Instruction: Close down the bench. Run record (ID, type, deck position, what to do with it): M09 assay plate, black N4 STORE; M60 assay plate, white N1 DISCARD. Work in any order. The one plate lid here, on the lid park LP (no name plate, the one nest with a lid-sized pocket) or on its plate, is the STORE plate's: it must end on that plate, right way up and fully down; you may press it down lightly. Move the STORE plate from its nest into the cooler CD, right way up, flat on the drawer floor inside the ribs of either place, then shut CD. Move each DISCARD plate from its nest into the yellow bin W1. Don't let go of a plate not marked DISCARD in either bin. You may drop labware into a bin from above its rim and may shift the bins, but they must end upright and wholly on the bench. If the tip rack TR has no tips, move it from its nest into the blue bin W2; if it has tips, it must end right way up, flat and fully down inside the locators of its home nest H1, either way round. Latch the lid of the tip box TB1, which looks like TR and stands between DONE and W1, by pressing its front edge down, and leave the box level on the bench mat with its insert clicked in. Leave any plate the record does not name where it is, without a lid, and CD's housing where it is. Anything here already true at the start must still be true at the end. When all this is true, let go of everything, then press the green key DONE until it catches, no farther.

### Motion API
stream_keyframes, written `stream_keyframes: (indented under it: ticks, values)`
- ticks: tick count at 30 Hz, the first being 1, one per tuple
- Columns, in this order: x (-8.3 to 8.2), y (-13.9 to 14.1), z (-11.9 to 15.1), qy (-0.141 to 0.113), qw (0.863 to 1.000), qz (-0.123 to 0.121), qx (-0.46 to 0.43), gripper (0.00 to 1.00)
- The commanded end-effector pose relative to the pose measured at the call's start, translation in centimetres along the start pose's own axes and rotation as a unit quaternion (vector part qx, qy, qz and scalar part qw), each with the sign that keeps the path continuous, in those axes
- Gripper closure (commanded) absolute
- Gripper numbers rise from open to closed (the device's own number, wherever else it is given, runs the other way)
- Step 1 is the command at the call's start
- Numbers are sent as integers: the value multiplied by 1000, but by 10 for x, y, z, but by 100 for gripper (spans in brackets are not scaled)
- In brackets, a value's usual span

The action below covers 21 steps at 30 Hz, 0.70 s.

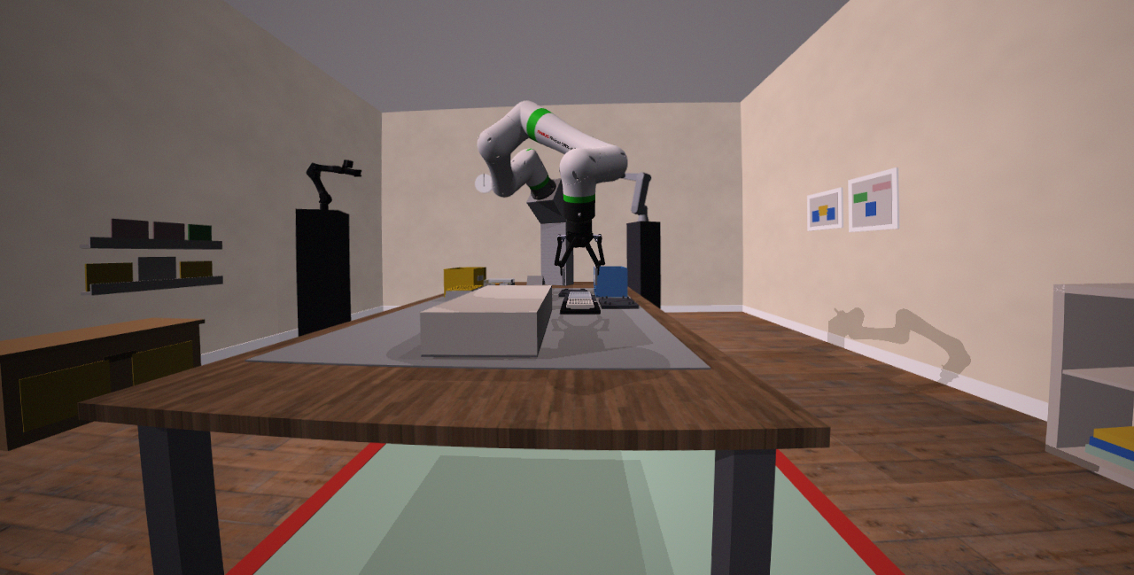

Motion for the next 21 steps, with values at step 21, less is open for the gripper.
stream_keyframes:
  ticks: [21]
  values:
    - [26,-3,-12,0,1000,0,0,34]
Point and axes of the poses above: the point where the finger pads meet when closed, its own x axis out along the fingers, its own y axis across the jaws, z = x × y, the point moved 8 cm from there along -x, back along the fingers, and after that the axes turned 15 degrees about x, right-handed, at the moved point
